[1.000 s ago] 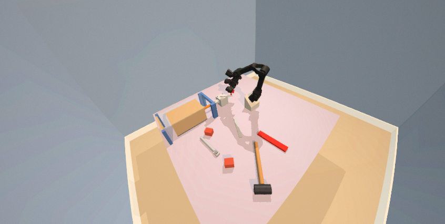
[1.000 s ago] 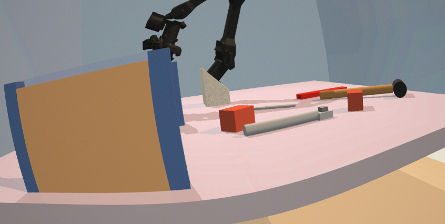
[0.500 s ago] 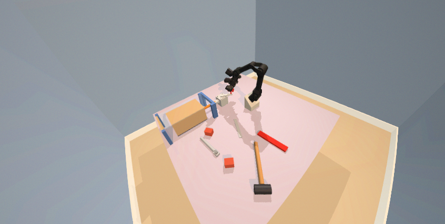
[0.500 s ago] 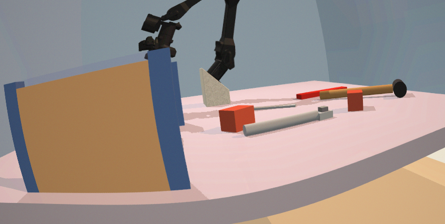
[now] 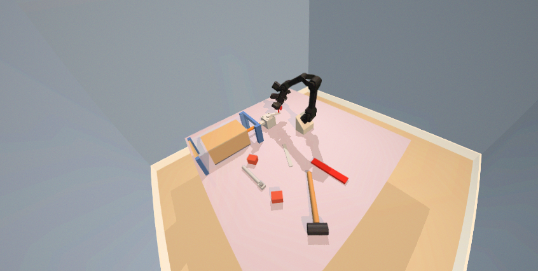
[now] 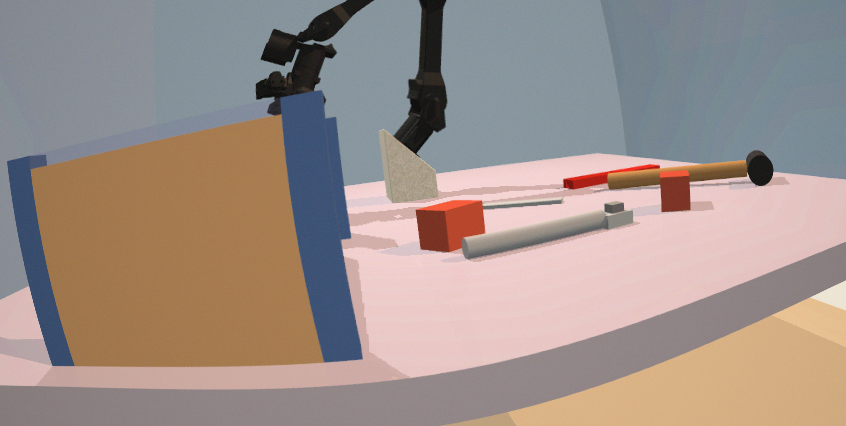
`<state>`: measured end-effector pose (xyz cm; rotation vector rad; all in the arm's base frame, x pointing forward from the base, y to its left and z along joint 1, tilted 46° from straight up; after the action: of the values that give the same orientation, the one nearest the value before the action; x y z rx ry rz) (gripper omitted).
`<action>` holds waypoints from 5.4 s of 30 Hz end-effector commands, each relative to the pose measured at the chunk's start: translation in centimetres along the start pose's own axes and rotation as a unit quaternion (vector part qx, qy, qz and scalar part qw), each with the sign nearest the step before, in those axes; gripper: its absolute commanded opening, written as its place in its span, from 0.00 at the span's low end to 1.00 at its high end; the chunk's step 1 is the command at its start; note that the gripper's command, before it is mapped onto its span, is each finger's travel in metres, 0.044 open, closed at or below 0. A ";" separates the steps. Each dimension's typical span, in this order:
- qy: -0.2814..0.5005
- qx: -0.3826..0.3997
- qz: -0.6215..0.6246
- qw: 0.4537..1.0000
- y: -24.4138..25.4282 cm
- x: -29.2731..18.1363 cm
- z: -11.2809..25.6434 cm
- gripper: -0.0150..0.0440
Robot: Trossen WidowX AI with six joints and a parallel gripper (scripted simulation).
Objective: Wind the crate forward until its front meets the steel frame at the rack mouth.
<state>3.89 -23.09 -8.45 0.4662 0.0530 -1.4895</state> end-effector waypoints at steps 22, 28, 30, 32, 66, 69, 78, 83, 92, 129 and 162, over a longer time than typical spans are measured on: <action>-0.007 -0.010 0.004 1.000 -1.5 3.4 -1.5 0.25; -0.008 -0.010 0.004 1.000 -1.7 5.6 -2.4 0.25; -0.008 -0.010 0.004 1.000 -1.7 5.9 -2.5 0.25; -0.008 -0.010 0.004 1.000 -1.7 6.2 -2.6 0.25; -0.010 -0.008 0.005 1.000 0.0 10.1 -4.4 0.25; -0.010 -0.008 0.005 1.000 0.2 10.5 -4.6 0.25; -0.010 -0.008 0.006 1.000 1.0 11.3 -5.0 0.25; -0.011 -0.008 0.006 1.000 1.5 11.8 -5.2 0.25; -0.011 -0.007 0.006 1.000 2.5 12.5 -5.6 0.25; -0.011 -0.005 0.007 1.000 7.4 14.0 -6.6 0.25; -0.010 -0.003 0.007 1.000 11.9 13.4 -6.8 0.25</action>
<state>17.25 -34.00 -16.12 0.4158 0.0401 -1.4861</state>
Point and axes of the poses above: the point midway between the two fingers, 35 mm back from their tips, its own z axis back along the fingers, its own y axis across the jaws, x = y × z, the point moved 3 cm from there along z, back along the fingers, and after that the axes turned 7 degrees about -z, right-handed, at the moved point
